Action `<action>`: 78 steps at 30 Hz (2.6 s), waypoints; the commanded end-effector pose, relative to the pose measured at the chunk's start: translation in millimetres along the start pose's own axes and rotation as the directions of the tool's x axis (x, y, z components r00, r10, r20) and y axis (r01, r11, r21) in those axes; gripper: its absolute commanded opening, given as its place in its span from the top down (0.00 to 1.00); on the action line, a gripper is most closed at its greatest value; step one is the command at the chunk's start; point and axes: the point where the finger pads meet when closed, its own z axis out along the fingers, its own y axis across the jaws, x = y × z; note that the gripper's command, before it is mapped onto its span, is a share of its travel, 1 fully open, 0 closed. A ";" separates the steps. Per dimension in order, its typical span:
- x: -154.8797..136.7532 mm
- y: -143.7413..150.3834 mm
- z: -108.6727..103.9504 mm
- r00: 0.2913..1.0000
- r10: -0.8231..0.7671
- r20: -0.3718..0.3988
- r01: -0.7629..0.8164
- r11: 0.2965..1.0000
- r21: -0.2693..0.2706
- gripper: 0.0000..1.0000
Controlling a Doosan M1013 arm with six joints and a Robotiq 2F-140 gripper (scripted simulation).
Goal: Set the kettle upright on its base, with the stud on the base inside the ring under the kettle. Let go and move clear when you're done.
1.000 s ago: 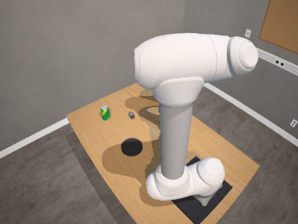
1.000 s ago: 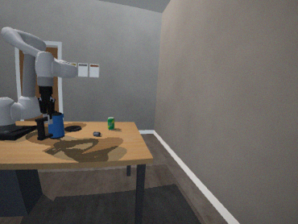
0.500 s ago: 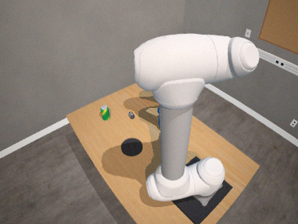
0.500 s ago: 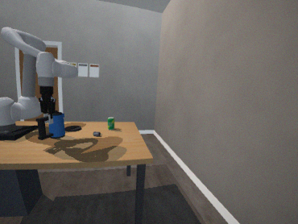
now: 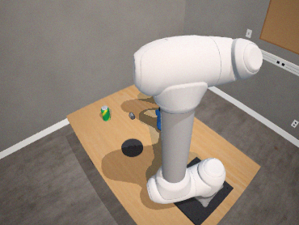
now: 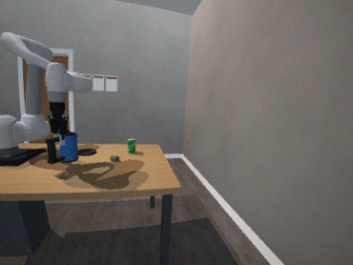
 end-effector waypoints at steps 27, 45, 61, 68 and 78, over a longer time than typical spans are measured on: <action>-74.8 29.5 -0.7 1.000 0.000 0.000 0.000 1.000 0.001 0.90; -125.2 49.8 -0.7 1.000 0.000 0.000 0.000 1.000 0.001 0.90; -173.3 69.1 -0.7 1.000 0.000 0.000 0.000 1.000 0.001 0.90; -190.5 76.0 -0.7 1.000 0.000 0.000 0.000 1.000 0.001 0.90; -213.2 85.1 -0.7 1.000 0.000 0.000 0.000 1.000 0.001 0.90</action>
